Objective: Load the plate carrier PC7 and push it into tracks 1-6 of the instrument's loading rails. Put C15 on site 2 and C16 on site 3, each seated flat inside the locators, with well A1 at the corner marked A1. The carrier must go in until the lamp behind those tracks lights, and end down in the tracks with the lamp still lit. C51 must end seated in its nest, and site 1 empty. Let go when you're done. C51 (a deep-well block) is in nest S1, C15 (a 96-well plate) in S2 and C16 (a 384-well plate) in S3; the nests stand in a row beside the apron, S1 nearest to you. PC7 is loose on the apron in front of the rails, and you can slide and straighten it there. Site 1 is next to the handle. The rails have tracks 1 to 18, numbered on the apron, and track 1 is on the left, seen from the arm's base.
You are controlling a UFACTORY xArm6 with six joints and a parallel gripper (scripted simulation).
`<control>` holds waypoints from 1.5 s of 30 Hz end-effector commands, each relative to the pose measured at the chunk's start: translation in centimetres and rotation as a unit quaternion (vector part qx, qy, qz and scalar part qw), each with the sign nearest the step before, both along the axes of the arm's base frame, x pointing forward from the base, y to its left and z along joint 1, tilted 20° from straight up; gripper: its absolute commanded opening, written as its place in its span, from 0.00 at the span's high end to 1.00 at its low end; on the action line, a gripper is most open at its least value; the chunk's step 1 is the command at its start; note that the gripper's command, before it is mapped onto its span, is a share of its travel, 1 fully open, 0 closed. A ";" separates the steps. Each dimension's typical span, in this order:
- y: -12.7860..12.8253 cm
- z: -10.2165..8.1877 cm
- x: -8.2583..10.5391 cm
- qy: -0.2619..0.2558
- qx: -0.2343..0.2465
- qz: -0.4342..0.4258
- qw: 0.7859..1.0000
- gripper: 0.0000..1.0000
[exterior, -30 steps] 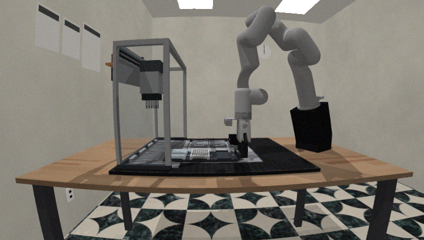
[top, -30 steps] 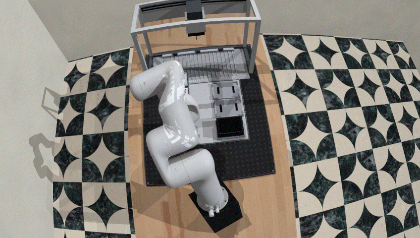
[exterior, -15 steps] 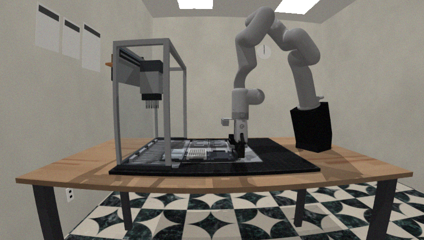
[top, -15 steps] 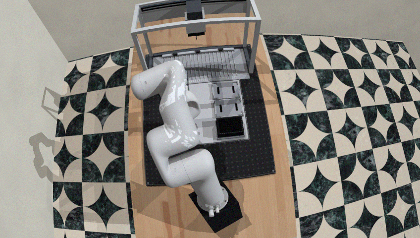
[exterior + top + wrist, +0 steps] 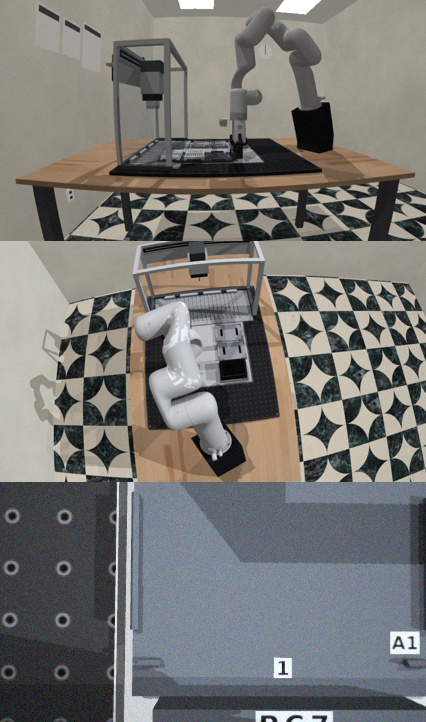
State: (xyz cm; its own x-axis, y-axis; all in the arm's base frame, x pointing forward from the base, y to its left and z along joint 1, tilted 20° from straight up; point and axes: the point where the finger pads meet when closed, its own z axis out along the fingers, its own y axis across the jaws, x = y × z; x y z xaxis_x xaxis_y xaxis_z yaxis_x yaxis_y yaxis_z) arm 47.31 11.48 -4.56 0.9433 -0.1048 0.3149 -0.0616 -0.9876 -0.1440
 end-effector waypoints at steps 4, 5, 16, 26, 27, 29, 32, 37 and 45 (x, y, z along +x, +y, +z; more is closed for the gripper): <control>0.0 0.3 0.8 0.002 0.004 0.001 1.000 0.18; -0.1 0.3 0.9 0.002 0.004 0.001 1.000 0.18; -0.2 0.7 1.8 0.002 0.004 0.001 1.000 0.18; -0.3 0.9 2.7 0.002 0.004 0.001 1.000 0.18; -0.3 1.0 2.7 0.002 0.004 0.001 1.000 0.18; -0.3 1.0 2.9 0.002 0.004 0.001 1.000 0.18; -0.3 1.0 3.1 0.003 0.003 0.001 1.000 0.18; -0.4 1.1 3.4 0.003 0.003 0.001 1.000 0.18; -0.4 1.4 4.2 0.003 0.003 0.001 1.000 0.18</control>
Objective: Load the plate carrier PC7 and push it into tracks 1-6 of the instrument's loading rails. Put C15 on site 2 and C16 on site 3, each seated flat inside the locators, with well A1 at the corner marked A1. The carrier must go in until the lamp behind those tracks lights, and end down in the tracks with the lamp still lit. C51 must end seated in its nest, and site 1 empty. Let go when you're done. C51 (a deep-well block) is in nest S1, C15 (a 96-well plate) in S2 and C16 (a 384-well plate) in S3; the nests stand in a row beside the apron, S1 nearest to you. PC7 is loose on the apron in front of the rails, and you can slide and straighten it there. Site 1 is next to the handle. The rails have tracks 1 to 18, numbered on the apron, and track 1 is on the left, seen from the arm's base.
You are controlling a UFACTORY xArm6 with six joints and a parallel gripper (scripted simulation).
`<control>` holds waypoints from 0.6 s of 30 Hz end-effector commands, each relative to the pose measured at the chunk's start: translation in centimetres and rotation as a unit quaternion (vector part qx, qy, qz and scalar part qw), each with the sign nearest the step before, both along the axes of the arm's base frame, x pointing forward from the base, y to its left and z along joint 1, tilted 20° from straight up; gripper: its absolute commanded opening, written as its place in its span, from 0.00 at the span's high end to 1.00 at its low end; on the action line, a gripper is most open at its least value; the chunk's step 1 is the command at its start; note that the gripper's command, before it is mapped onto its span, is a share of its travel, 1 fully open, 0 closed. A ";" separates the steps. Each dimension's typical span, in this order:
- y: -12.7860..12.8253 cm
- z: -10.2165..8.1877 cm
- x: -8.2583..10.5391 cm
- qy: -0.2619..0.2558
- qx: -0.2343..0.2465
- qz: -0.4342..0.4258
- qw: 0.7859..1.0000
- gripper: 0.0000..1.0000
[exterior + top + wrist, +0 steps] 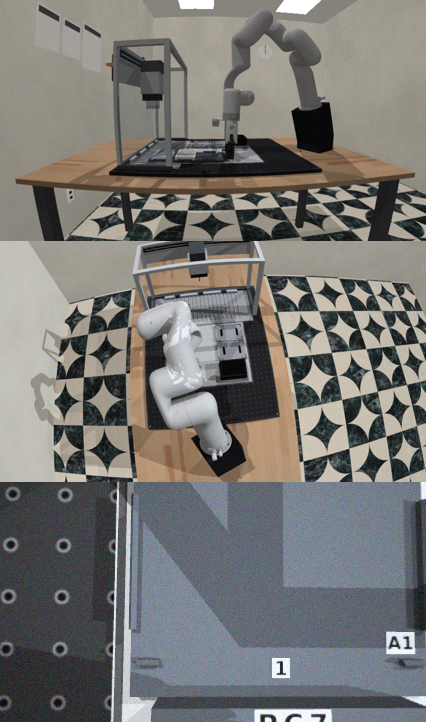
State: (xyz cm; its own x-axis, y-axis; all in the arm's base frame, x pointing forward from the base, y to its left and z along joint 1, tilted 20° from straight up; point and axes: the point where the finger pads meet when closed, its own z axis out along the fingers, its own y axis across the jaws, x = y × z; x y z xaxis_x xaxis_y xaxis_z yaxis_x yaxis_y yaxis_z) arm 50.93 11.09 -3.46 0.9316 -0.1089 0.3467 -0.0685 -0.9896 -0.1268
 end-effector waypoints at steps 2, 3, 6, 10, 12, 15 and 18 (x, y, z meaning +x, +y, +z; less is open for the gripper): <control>-0.1 0.3 0.8 0.019 0.013 0.007 1.000 0.18; -0.1 0.4 0.8 0.019 0.013 0.007 1.000 0.18; -0.1 0.4 0.9 0.019 0.013 0.007 1.000 0.18; -0.1 0.5 1.3 0.019 0.013 0.007 1.000 0.18; -0.2 0.6 1.5 0.019 0.013 0.007 1.000 0.18; -0.2 0.7 1.8 0.019 0.013 0.007 1.000 0.18; -0.2 0.8 2.1 0.019 0.013 0.007 1.000 0.18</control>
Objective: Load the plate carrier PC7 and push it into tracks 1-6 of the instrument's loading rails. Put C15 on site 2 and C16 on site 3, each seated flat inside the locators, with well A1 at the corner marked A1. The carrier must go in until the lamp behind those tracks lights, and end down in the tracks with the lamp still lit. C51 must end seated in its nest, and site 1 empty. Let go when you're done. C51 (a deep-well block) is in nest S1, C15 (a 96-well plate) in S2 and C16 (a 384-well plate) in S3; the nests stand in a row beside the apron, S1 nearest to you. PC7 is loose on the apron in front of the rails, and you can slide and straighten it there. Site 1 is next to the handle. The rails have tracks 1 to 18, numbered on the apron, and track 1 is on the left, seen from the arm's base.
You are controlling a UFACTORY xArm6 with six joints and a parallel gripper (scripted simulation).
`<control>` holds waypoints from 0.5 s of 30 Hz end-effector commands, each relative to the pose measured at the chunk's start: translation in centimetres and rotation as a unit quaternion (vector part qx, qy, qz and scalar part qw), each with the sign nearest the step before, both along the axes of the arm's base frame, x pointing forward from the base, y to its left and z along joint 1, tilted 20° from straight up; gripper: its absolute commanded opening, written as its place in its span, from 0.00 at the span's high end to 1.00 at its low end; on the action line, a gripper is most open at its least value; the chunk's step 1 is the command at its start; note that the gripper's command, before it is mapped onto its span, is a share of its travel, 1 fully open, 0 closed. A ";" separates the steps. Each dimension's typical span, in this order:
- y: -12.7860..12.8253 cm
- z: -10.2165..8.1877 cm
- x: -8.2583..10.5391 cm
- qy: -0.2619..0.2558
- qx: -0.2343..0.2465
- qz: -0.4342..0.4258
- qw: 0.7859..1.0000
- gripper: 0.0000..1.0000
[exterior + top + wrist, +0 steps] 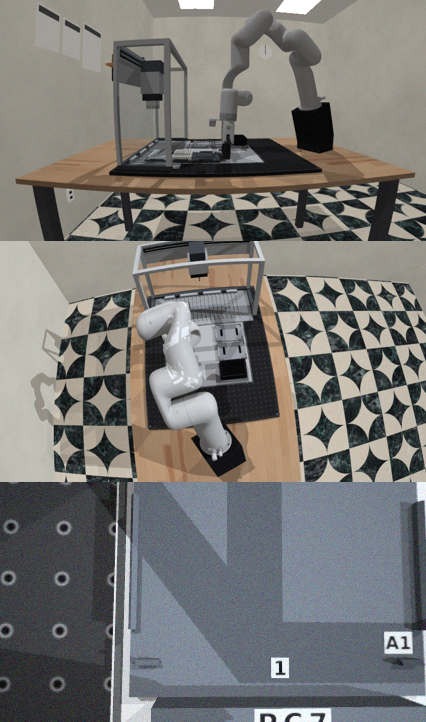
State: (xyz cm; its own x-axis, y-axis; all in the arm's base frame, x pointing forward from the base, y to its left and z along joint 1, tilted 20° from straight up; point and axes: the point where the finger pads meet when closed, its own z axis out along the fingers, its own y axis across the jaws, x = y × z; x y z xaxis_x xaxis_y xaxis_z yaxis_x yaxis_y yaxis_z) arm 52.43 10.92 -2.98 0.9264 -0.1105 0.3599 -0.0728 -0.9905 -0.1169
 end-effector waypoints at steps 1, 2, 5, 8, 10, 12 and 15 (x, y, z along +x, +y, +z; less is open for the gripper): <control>-0.1 0.3 0.7 0.026 0.019 0.010 0.999 0.18; -0.1 0.3 0.8 0.026 0.019 0.010 0.999 0.18; -0.1 0.4 0.9 0.026 0.019 0.010 0.999 0.18; -0.1 0.5 1.1 0.026 0.019 0.010 0.999 0.18; -0.1 0.5 1.3 0.026 0.019 0.010 0.999 0.18; -0.2 0.6 1.5 0.026 0.019 0.010 0.999 0.18; -0.2 0.7 1.8 0.026 0.019 0.010 0.999 0.18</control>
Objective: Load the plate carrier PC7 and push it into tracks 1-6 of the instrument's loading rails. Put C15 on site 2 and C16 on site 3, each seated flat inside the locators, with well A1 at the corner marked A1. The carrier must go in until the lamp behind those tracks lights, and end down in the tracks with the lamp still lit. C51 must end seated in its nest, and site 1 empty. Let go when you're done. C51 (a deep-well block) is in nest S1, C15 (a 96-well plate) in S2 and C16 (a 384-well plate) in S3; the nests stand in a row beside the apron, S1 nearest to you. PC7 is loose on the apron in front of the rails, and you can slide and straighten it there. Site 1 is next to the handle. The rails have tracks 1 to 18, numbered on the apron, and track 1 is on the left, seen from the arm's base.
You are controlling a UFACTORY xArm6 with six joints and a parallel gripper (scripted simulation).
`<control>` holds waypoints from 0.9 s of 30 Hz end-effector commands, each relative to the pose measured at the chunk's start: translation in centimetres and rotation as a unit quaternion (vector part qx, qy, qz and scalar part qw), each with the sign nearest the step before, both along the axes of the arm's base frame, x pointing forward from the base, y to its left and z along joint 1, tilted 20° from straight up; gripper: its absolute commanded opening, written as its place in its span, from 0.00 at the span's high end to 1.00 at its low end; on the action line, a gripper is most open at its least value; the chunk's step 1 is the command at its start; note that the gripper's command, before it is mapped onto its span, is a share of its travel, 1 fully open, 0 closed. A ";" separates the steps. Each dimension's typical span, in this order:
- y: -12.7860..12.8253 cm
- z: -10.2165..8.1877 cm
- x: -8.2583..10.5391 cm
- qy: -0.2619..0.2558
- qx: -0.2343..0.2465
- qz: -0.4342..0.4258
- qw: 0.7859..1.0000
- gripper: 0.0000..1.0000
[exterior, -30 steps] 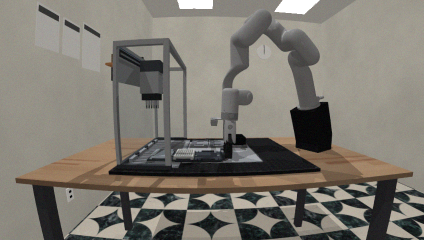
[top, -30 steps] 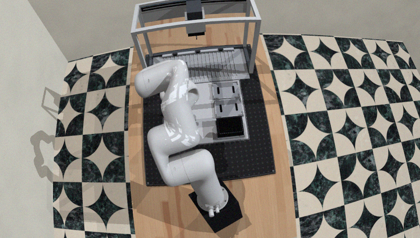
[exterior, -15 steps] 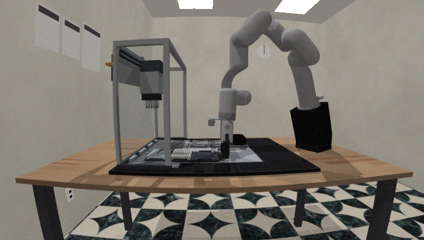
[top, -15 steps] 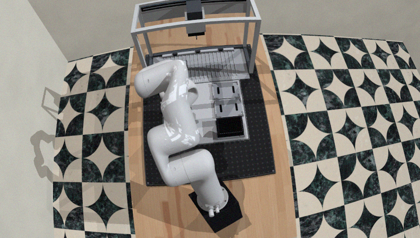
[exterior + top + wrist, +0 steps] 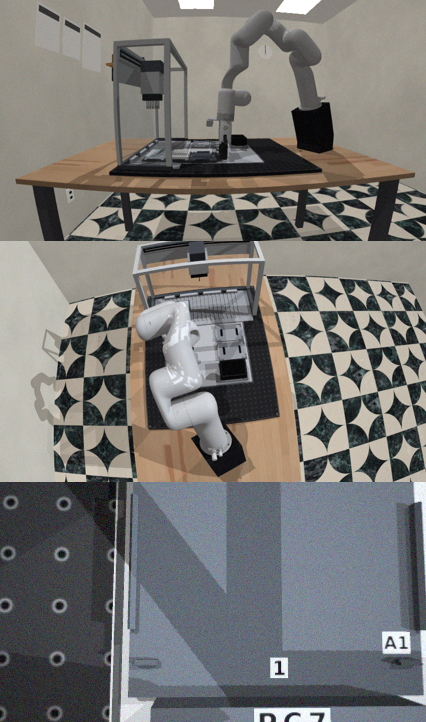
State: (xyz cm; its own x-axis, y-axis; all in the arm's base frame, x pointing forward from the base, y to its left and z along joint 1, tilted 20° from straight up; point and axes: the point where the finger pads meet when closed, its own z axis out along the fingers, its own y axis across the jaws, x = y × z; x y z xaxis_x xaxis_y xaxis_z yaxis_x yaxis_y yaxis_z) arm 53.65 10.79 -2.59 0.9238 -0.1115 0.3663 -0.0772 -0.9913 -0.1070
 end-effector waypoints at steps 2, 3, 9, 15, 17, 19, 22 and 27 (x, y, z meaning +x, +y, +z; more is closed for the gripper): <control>-0.1 0.4 0.8 0.029 0.024 0.012 0.999 0.18; -0.1 0.4 0.9 0.029 0.024 0.012 0.999 0.18; -0.1 0.6 1.3 0.027 0.024 0.012 0.999 0.18; -0.2 0.8 1.9 0.027 0.024 0.012 0.999 0.18; -0.2 0.9 2.1 0.027 0.024 0.012 0.999 0.18; -0.2 0.9 2.1 0.027 0.024 0.012 0.999 0.18; -0.2 0.9 2.1 0.027 0.024 0.012 0.999 0.18; -0.2 0.9 2.1 0.027 0.024 0.012 0.999 0.18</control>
